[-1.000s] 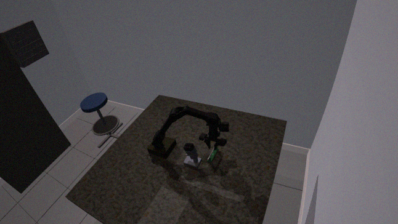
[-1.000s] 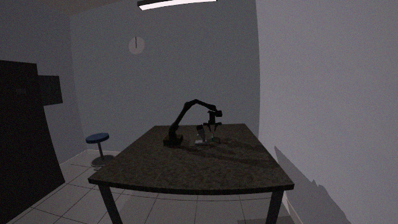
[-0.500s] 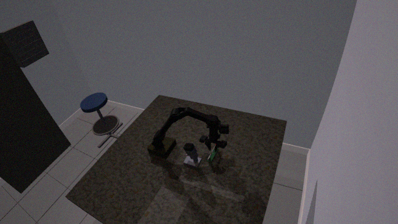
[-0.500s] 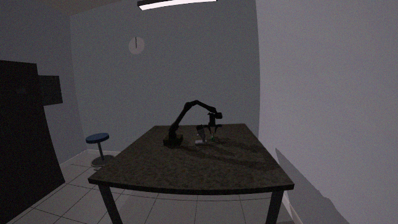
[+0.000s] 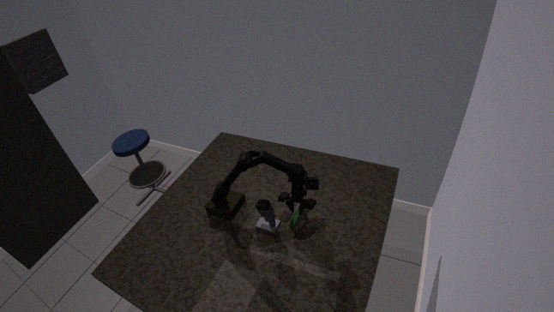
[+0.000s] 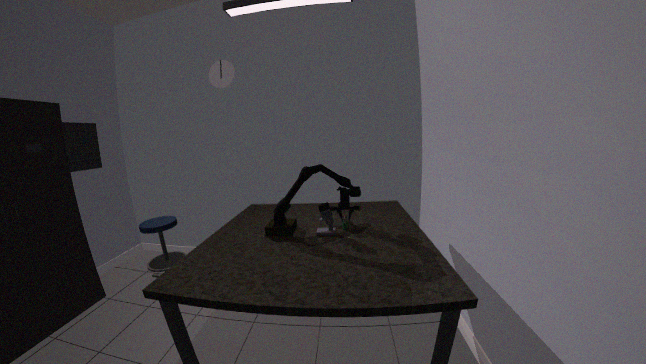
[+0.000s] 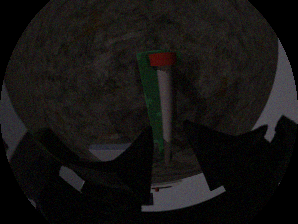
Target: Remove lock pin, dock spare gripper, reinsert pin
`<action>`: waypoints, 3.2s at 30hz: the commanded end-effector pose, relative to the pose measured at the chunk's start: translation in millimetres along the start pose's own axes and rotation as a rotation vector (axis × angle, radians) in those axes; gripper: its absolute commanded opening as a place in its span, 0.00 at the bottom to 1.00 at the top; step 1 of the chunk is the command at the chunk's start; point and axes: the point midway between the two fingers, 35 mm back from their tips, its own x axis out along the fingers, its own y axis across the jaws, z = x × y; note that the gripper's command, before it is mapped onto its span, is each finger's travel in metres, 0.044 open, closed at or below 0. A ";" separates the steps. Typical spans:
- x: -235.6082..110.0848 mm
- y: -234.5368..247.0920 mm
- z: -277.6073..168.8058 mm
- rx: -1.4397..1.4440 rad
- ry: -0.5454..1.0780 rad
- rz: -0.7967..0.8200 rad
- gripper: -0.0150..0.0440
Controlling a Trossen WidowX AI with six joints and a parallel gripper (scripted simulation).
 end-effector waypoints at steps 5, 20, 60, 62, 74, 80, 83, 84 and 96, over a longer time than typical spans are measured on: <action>15.1 3.8 3.5 -0.001 0.001 0.014 0.56; 15.1 3.8 3.5 -0.001 0.001 0.014 0.34; -45.7 2.4 -13.0 0.000 0.005 0.016 0.25; -45.7 2.4 -13.0 0.000 0.005 0.016 0.25; -51.6 14.2 -11.0 -0.008 0.002 0.011 0.25; -57.7 31.1 -9.1 -0.011 0.002 0.012 0.25; -60.3 39.8 -8.4 -0.013 0.001 0.012 0.25; -61.1 42.7 -8.2 -0.013 0.001 0.012 0.25; -68.8 78.2 -7.6 -0.019 0.001 0.014 0.25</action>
